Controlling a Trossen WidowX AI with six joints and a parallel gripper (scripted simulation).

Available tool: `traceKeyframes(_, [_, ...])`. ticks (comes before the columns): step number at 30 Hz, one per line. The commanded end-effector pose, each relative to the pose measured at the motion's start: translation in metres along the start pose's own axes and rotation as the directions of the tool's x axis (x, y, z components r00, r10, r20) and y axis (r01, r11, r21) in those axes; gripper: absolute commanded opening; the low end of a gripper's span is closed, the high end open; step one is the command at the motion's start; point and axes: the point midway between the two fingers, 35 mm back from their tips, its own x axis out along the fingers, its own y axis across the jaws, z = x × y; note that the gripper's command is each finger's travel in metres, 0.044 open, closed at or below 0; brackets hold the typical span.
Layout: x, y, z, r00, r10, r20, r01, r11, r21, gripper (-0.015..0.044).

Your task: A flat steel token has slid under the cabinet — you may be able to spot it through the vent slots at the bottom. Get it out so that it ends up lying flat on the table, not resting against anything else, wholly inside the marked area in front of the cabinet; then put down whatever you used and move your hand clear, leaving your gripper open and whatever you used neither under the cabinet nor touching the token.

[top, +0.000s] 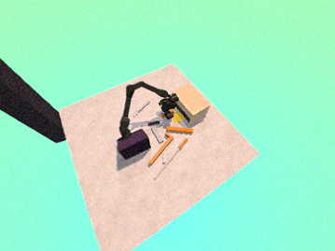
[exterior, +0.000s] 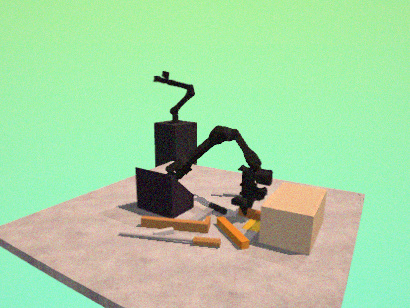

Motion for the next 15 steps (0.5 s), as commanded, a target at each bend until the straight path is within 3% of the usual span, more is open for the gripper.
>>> traceKeyframes(1, [0.001, 0.0, -0.005, 1.0, -0.002, -0.001, 0.002, 1.0, 0.0, 0.0])
traceKeyframes(15, [0.001, 0.0, -0.018, 1.0, -0.001, -0.002, 0.001, 1.0, 0.0, 0.0])
